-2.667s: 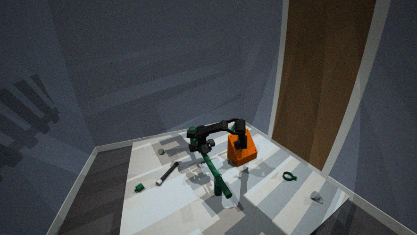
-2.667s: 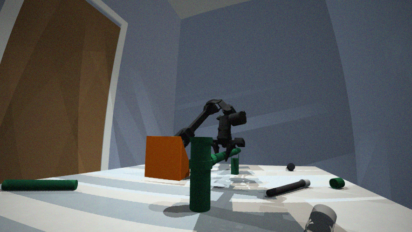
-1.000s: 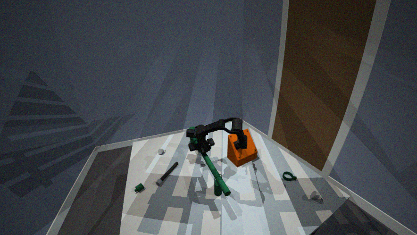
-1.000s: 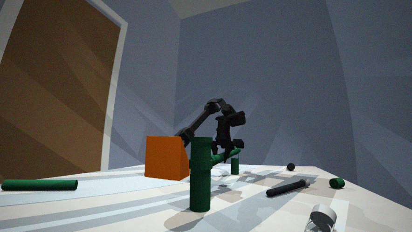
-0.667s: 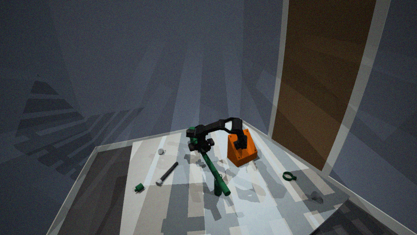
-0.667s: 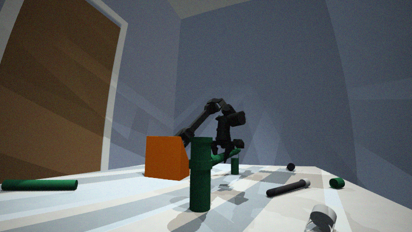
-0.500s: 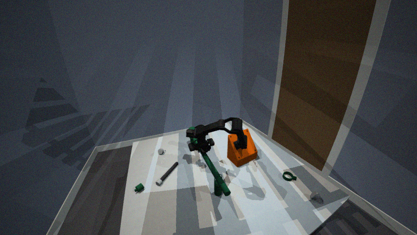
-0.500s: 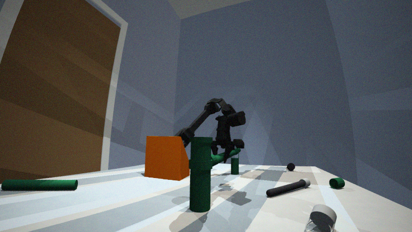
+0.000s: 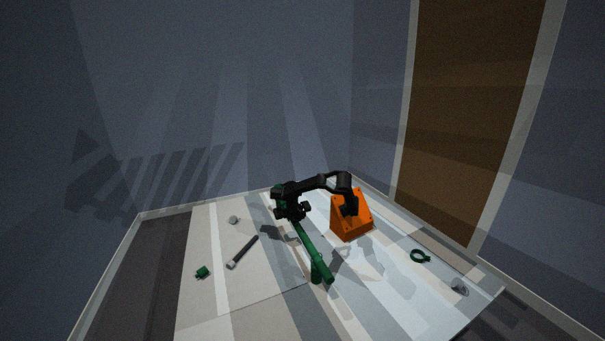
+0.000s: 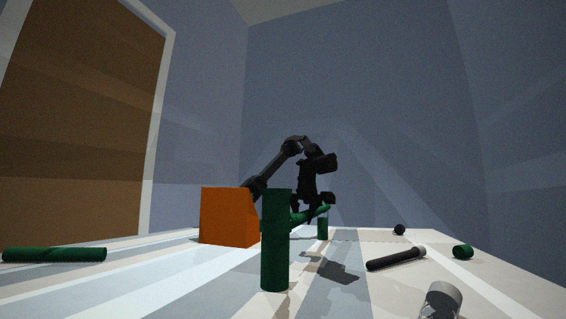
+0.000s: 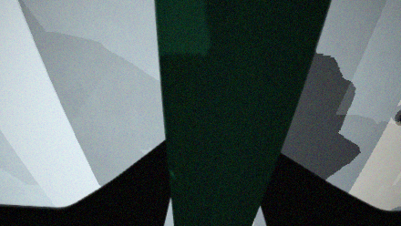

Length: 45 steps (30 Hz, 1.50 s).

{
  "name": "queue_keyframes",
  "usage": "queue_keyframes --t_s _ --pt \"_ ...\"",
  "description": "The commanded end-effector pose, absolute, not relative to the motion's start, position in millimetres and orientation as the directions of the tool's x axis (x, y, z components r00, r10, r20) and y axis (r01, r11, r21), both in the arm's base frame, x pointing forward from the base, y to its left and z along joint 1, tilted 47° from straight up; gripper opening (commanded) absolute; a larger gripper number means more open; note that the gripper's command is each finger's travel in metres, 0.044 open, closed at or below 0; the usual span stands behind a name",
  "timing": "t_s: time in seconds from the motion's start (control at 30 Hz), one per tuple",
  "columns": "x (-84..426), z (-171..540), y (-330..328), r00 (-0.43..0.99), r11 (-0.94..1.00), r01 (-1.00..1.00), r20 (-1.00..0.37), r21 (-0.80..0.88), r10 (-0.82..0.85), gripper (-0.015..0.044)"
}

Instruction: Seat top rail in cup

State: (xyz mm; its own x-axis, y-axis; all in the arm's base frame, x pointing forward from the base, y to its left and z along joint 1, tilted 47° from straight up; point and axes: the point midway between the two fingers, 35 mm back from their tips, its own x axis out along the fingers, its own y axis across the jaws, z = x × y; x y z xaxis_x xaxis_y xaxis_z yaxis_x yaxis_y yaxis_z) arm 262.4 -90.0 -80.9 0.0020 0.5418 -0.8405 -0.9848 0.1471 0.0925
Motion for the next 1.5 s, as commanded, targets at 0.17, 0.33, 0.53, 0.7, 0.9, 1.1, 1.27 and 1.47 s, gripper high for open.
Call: queue_keyframes --t_s 0.17,0.33,0.53,0.7,0.9,1.1,1.27,1.47 --pt "263.4 -81.0 -94.7 0.005 0.146 -0.985 -0.846 0.087 0.533 0.0" --pt "263.5 -81.3 -95.7 0.005 0.146 -0.985 -0.846 0.087 0.533 0.0" --pt "263.6 -81.7 -96.8 0.005 0.146 -0.985 -0.846 0.087 0.533 0.0" --pt "263.7 -82.0 -97.8 0.005 0.146 -0.985 -0.846 0.087 0.532 0.0" --pt "263.9 -82.1 -99.0 0.005 0.146 -0.985 -0.846 0.086 0.532 0.0" --pt "264.2 -81.7 -100.1 0.005 0.146 -0.985 -0.847 0.086 0.532 0.0" --pt "263.3 -81.5 -92.9 -0.002 0.14 -0.986 -0.836 0.094 0.548 0.0" --pt "262.9 -81.4 -90.4 -0.005 0.138 -0.986 -0.833 0.097 0.553 0.0"
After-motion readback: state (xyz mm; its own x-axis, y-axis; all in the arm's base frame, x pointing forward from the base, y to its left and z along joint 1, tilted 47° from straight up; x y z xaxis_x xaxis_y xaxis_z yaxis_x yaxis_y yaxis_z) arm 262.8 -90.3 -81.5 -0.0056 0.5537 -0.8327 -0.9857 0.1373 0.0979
